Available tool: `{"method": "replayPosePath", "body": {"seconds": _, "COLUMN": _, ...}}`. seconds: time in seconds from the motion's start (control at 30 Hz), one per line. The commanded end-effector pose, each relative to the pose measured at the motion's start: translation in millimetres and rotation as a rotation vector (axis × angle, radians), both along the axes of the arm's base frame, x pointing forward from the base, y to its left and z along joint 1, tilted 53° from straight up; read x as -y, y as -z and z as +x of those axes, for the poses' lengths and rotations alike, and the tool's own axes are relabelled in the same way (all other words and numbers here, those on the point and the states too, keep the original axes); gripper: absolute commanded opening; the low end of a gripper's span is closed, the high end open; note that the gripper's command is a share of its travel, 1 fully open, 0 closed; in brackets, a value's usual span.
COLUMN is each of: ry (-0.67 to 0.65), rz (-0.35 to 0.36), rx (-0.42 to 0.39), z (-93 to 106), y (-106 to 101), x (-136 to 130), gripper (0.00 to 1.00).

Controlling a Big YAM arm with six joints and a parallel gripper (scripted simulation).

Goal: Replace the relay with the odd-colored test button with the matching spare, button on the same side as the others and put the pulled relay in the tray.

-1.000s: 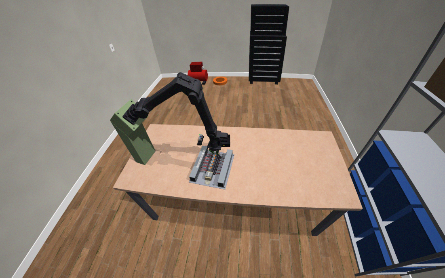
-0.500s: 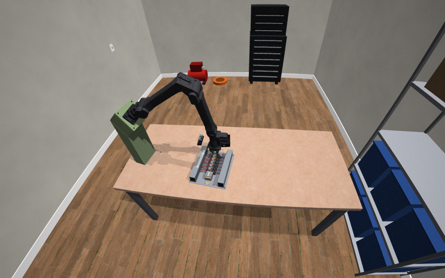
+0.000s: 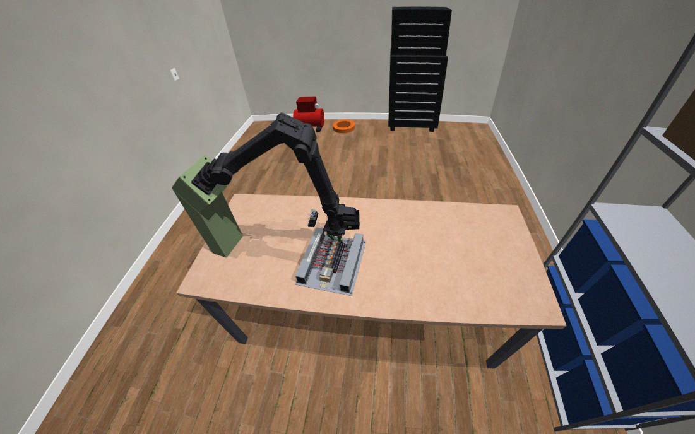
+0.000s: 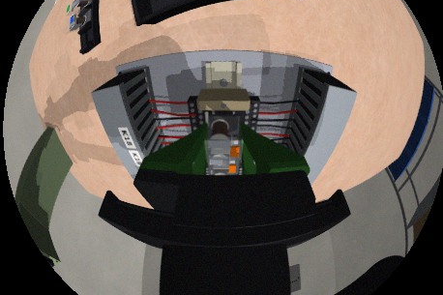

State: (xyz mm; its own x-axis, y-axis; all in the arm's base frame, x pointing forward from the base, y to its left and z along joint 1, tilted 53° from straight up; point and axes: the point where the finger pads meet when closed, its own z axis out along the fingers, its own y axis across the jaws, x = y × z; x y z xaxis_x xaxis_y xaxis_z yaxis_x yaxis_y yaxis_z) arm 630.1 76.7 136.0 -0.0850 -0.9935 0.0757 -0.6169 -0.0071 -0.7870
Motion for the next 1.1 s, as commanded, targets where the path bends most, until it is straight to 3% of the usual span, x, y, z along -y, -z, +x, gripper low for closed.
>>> {"method": "replayPosePath", "body": {"seconds": 0.0, "ry": -0.012, "rz": 0.005, "rx": 0.029, "z": 2.2, "y": -16.3, "x": -4.3, "gripper": 0.0}}
{"method": "replayPosePath", "body": {"seconds": 1.07, "ry": -0.016, "rz": 0.008, "rx": 0.034, "z": -0.8, "y": -19.8, "x": -8.6, "gripper": 0.0}}
